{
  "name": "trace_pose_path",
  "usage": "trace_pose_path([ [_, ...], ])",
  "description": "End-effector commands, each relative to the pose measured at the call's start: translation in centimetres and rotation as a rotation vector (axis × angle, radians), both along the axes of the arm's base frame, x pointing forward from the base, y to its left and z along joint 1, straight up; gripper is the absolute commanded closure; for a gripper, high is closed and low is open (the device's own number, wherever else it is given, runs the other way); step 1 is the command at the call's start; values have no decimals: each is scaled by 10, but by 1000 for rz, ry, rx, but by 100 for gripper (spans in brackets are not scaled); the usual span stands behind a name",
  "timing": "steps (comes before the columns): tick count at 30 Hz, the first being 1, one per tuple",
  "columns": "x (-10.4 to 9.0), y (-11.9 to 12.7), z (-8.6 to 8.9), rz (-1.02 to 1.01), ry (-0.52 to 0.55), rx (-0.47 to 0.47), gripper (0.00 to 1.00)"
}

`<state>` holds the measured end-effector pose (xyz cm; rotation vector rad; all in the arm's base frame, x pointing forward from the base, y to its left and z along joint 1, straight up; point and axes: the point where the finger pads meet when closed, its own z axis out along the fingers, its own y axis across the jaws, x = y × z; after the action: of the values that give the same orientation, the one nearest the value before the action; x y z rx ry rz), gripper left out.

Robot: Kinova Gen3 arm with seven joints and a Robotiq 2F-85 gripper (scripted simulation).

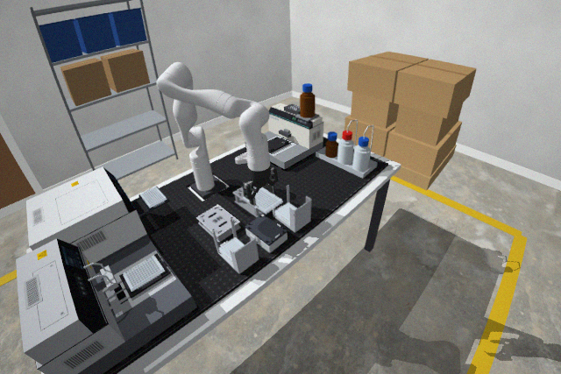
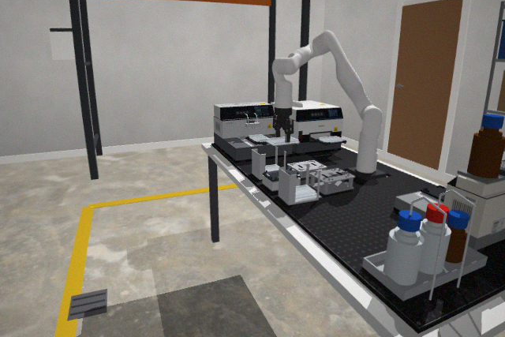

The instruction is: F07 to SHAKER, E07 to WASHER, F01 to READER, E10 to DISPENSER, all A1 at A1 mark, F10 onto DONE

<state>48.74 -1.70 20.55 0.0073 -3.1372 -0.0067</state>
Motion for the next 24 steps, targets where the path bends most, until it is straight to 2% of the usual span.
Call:
trace_pose_path([
  [1, 0, 0, 1, 0, -2, 0, 6],
  [6, 0, 0, 1, 0, -2, 0, 6],
  [24, 0, 0, -20, 0, -2, 0, 6],
])
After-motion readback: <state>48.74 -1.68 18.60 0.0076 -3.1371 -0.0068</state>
